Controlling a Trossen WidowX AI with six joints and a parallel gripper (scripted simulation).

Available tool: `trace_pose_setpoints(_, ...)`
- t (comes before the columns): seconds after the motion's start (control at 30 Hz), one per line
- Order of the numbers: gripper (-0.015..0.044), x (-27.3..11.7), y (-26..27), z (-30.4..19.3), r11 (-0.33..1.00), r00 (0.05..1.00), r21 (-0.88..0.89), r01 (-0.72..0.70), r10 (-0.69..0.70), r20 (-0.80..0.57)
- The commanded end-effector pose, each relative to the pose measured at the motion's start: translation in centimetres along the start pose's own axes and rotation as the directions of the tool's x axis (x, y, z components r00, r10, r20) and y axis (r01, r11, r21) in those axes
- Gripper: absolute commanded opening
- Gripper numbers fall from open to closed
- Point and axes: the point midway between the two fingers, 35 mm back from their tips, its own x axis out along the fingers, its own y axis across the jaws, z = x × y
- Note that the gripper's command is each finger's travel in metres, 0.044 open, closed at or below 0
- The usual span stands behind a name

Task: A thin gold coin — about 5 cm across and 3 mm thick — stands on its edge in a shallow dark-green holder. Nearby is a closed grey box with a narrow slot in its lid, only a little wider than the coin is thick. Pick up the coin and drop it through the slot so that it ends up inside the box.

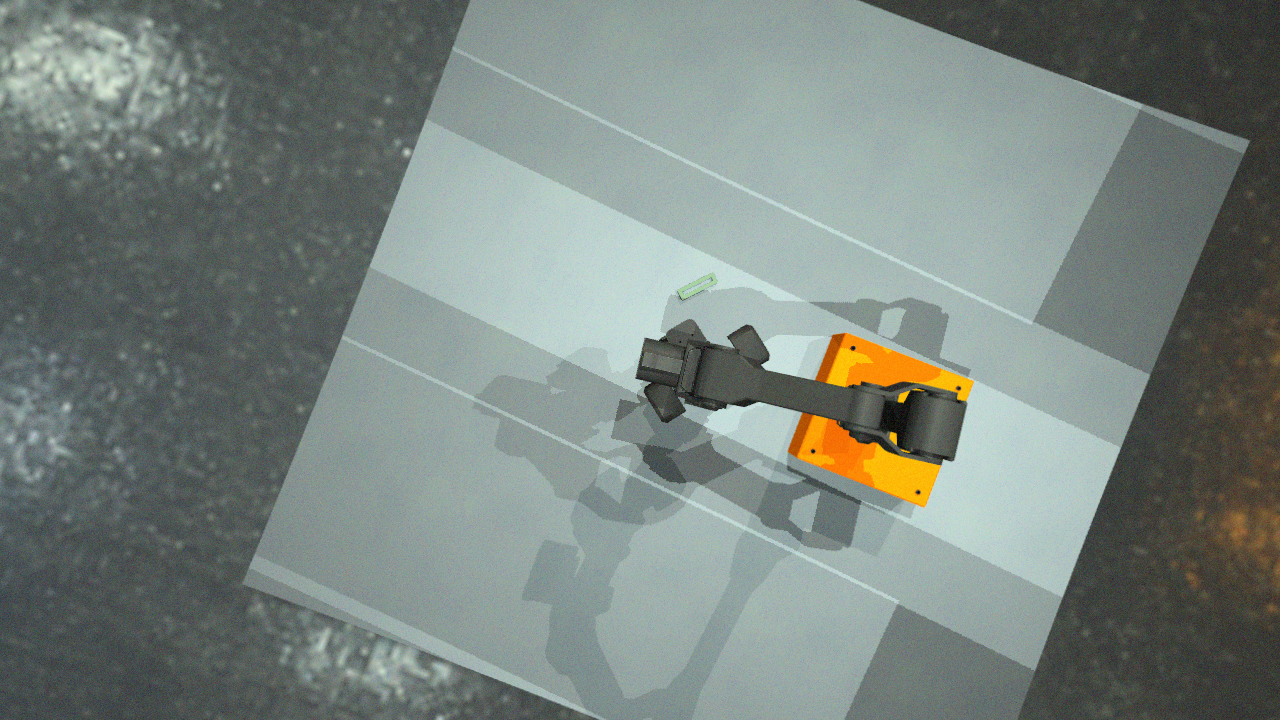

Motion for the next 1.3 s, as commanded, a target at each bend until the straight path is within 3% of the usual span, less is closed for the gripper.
trace_pose_setpoints(0.0, 0.0, 0.3, -0.1, -0.1, 1.0, 1.0, -0.002, 0.002, -0.002, -0.002)
trace_pose_setpoints(1.13, 0.0, 1.9, -0.2, -0.2, 1.0, 1.0, -0.005, 0.002, -0.002, -0.002)
trace_pose_setpoints(1.27, 0.0105, 1.6, -0.1, -0.1, 1.0, 1.0, 0.0, 0.0, 0.0, 0.0)
